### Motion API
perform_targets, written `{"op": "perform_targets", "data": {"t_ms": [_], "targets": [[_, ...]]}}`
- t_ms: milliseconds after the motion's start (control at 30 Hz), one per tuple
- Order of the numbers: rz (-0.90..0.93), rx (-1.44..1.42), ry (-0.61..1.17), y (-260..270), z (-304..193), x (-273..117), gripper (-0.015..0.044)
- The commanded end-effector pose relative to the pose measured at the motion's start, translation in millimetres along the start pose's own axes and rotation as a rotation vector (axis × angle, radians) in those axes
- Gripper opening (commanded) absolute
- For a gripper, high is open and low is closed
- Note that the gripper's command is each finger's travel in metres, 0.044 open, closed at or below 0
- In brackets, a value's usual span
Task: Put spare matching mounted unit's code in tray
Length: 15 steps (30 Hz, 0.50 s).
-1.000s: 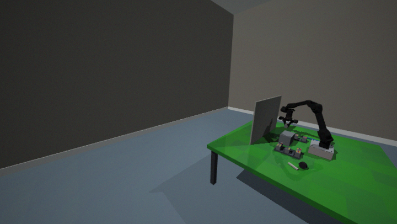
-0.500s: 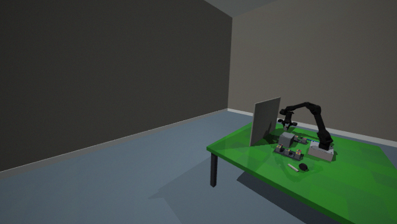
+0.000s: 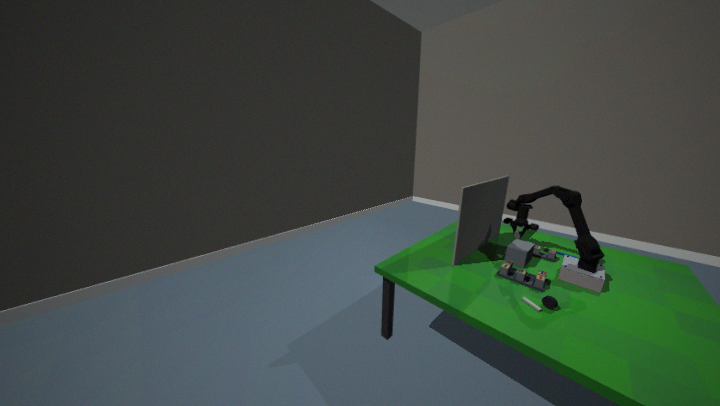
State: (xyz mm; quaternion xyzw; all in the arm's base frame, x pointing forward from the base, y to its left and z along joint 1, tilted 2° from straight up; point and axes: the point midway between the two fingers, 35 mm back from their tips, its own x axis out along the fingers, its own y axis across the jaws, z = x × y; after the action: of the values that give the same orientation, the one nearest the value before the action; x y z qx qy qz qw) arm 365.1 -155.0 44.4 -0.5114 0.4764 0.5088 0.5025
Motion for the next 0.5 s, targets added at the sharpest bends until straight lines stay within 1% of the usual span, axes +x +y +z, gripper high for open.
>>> {"op": "perform_targets", "data": {"t_ms": [0,467], "targets": [[0.013,-0.001,-0.002,2.5,0.5,7.6,0.0],[0.013,-0.001,-0.002,3.6,1.1,20.7,0.0]]}}
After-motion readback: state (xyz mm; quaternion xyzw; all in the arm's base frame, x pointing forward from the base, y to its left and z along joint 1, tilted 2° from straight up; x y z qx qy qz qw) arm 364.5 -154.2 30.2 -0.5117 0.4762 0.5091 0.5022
